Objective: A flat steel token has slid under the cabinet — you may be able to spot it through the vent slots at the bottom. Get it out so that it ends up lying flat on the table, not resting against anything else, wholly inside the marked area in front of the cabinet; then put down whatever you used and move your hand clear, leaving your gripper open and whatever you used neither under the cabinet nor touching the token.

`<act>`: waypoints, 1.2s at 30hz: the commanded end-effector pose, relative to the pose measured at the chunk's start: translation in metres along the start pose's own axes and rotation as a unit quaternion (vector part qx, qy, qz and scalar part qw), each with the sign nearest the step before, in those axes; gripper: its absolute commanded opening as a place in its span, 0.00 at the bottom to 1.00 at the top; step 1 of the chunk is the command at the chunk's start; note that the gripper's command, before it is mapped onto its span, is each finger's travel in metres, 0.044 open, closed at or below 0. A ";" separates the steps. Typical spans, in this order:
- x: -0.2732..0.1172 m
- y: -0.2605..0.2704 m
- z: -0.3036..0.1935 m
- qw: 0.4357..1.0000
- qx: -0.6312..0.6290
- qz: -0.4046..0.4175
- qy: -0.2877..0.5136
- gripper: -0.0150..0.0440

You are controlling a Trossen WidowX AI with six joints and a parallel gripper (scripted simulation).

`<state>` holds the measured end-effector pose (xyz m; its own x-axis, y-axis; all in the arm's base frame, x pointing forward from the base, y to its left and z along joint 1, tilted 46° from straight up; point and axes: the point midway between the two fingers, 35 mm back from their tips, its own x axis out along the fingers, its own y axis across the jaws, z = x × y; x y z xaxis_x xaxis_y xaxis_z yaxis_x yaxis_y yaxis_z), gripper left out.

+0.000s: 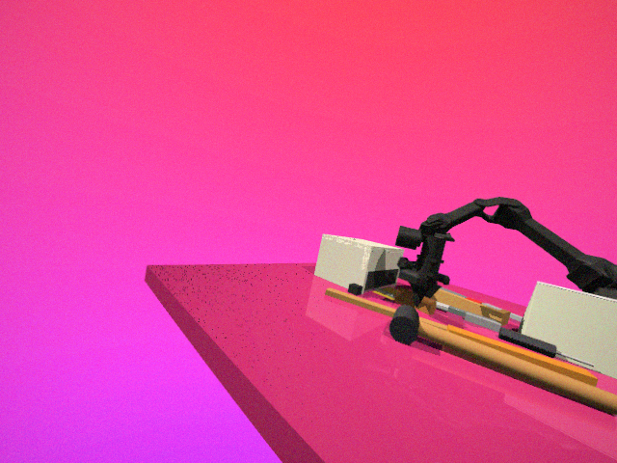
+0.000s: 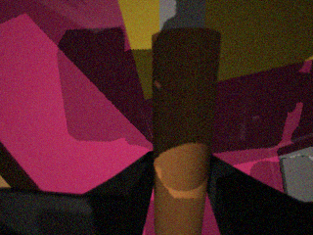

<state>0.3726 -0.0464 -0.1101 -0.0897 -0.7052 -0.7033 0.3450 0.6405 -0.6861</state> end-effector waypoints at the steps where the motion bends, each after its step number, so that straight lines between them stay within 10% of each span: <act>1: 0.001 0.000 -0.008 1.000 0.000 -0.001 0.002 0.25; 36: 0.001 0.002 -0.050 1.000 0.000 0.000 0.003 0.25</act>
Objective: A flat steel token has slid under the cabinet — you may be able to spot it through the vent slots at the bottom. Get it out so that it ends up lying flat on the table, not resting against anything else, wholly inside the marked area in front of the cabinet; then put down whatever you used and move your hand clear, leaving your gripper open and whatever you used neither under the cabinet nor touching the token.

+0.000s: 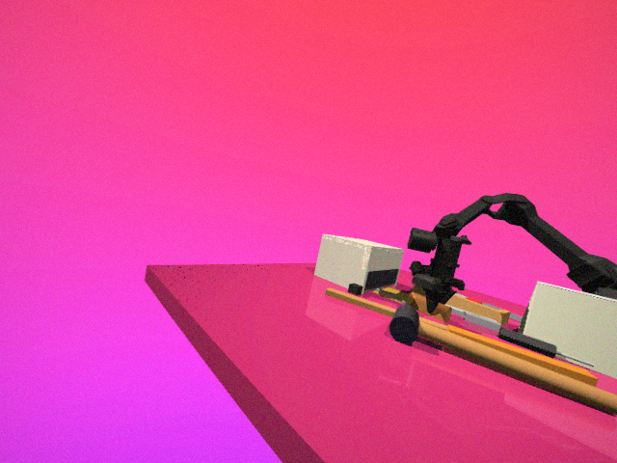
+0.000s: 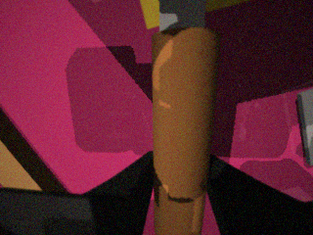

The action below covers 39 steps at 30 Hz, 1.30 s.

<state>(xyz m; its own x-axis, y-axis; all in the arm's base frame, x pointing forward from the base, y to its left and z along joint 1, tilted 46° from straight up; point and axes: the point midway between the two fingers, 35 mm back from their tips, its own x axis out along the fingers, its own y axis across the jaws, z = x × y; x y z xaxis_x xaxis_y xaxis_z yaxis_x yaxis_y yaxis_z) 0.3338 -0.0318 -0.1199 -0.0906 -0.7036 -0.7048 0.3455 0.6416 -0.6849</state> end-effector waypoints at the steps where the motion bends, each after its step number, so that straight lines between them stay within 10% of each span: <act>1: 0.001 0.000 -0.009 1.000 -0.001 -0.001 0.002 0.25; 39: 0.001 0.004 -0.065 1.000 -0.001 -0.001 0.003 0.25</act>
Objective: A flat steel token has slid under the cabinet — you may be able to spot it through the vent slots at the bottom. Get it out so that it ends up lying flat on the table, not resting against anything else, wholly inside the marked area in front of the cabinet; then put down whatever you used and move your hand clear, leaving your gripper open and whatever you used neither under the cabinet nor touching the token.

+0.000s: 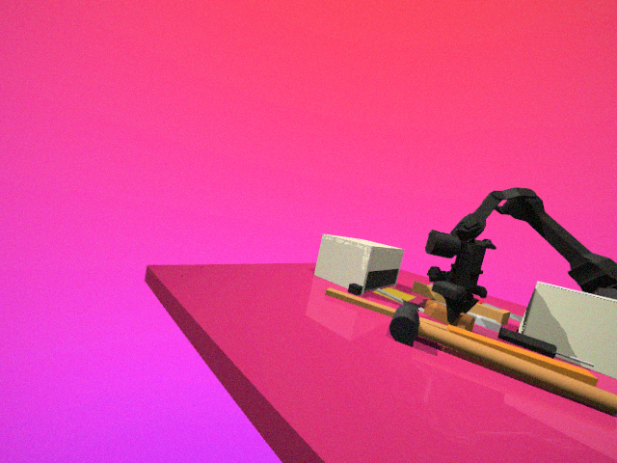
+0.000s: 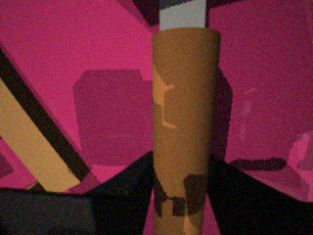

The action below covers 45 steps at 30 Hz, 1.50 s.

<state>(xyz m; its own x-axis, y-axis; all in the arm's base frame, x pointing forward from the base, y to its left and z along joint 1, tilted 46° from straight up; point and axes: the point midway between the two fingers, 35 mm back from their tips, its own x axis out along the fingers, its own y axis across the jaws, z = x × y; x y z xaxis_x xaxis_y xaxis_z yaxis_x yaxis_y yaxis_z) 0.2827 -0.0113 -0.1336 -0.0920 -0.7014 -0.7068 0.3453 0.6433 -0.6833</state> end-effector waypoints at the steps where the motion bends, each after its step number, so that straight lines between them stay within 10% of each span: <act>1: 0.001 -0.001 -0.010 1.000 -0.001 -0.002 0.002 0.25; 45: -0.003 -0.014 -0.045 1.000 -0.031 -0.001 0.001 0.25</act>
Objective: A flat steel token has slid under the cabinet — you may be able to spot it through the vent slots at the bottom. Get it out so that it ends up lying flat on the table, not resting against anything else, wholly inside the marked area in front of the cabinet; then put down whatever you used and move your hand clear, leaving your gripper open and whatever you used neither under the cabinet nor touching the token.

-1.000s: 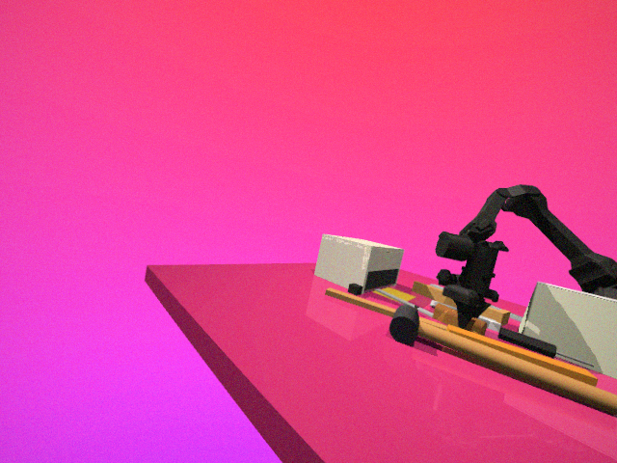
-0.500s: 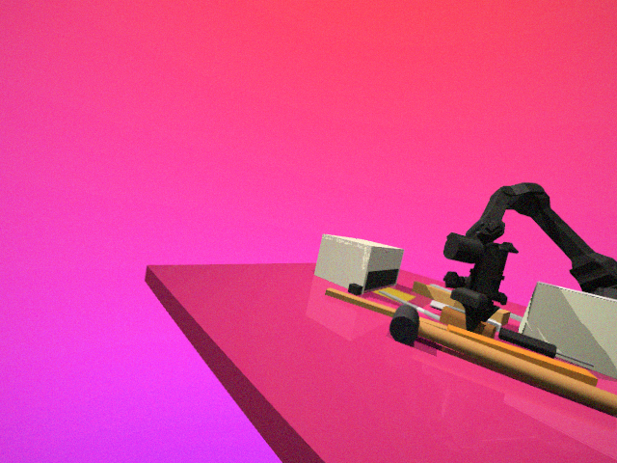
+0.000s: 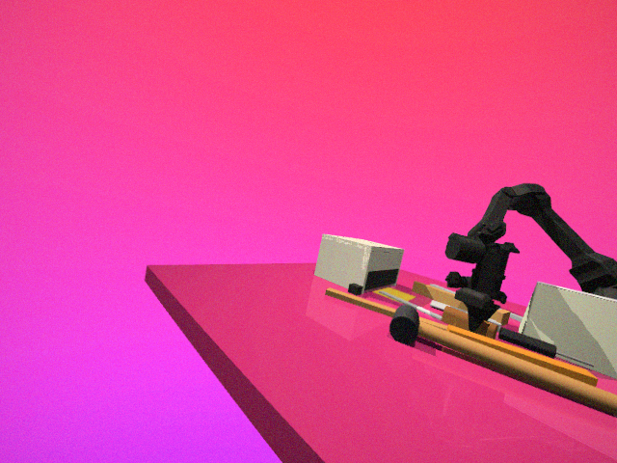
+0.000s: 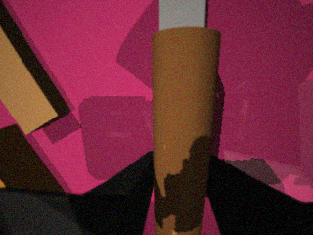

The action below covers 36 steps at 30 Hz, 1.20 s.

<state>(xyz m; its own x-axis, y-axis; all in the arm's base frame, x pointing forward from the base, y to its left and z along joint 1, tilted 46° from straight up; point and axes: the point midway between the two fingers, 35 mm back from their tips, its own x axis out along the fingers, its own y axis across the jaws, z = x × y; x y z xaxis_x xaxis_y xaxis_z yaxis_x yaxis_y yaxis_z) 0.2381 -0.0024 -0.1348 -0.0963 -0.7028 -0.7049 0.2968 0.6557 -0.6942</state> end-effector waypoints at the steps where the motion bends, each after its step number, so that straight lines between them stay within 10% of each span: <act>1: -0.001 -0.006 0.000 1.000 -0.007 0.000 0.000 0.25; 21: -0.002 -0.025 -0.003 1.000 -0.028 -0.001 0.001 0.25; 36: -0.001 -0.022 -0.003 1.000 -0.028 -0.001 0.002 0.71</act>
<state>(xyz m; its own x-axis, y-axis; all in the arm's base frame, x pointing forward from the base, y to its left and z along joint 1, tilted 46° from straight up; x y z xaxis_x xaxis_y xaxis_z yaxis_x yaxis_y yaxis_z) 0.2284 -0.0155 -0.1190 -0.1018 -0.7033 -0.7036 0.2427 0.6683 -0.7032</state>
